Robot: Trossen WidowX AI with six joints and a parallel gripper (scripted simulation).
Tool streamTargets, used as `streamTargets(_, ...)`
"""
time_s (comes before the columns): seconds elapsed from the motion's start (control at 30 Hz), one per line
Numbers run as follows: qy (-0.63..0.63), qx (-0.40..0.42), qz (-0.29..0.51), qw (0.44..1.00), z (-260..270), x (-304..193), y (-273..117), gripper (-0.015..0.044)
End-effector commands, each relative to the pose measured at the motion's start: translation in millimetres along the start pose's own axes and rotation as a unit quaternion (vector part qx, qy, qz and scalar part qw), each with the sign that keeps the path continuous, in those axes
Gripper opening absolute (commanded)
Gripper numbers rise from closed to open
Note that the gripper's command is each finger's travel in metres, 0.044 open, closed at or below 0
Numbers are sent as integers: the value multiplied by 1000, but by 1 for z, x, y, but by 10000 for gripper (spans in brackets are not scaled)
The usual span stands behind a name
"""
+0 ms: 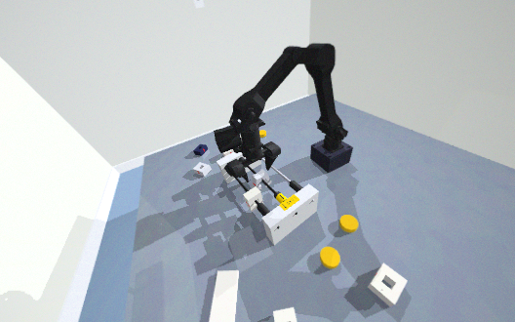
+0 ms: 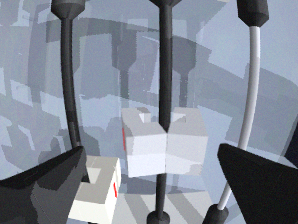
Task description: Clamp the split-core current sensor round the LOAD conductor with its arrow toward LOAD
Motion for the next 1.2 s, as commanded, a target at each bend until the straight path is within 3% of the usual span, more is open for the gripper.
streamTargets(0.0,0,-19,3,1000,-5,-1,26,440)
streamTargets(1.17,1,-13,1,1000,-5,-1,52,433)
Point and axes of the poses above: the point midway between the two fingers, 35 mm back from their tips, its own y axis out along the fingers, its own z axis across the jaws, x = y × z, the point moved 7 cm from there along -y, back along the fingers, and after that the axes turned 3 degrees about y, right-handed, at the moved point
